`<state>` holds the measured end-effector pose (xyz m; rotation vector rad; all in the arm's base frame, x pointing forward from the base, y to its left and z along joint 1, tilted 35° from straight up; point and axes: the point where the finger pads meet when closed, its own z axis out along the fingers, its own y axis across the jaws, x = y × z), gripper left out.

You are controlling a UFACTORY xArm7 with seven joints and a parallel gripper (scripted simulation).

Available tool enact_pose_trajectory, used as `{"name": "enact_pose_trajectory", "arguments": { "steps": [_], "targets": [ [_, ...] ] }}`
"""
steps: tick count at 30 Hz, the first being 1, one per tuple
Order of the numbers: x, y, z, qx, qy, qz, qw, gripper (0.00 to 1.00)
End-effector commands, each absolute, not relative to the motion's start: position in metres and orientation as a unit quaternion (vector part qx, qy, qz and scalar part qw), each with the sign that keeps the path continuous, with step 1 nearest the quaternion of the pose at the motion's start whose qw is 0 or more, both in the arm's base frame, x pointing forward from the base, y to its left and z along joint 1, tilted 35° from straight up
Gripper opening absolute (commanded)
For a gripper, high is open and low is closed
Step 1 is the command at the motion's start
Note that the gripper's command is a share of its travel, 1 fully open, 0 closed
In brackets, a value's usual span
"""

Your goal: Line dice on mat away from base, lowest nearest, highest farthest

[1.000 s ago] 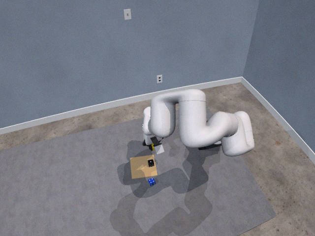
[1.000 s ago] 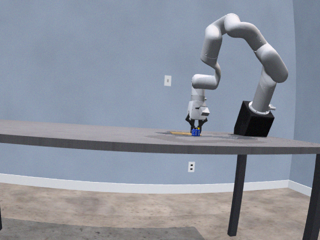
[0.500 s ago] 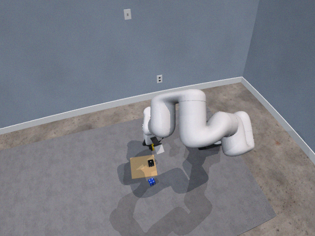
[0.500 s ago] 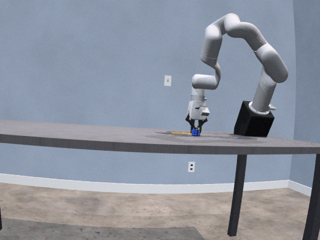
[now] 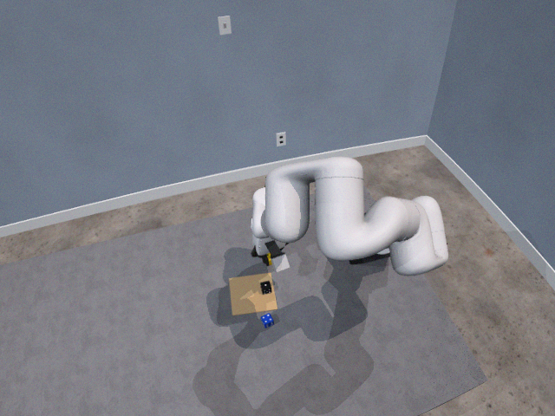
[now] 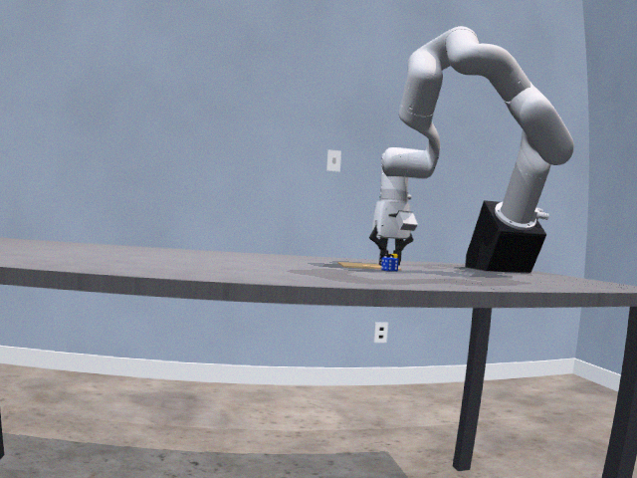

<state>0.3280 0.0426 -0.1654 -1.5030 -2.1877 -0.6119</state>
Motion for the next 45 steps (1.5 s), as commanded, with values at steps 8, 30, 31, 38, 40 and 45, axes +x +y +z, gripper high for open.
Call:
{"name": "enact_pose_trajectory", "arguments": {
  "steps": [8, 30, 31, 38, 40, 45],
  "targets": [
    [0.333, 0.016, -0.13, -0.541, -0.786, -0.22, 0.205, 0.27],
    [0.338, -0.015, -0.084, -0.54, -0.786, -0.22, 0.205, 0.27],
    [0.339, -0.015, -0.083, -0.537, -0.788, -0.221, 0.204, 0.27],
    [0.354, 0.003, -0.072, -0.434, -0.849, -0.245, 0.176, 0.27],
    [0.354, 0.003, -0.072, -0.434, -0.849, -0.245, 0.176, 0.27],
    [0.365, 0.018, -0.063, -0.347, -0.888, -0.262, 0.151, 0.27]
  ]
}}
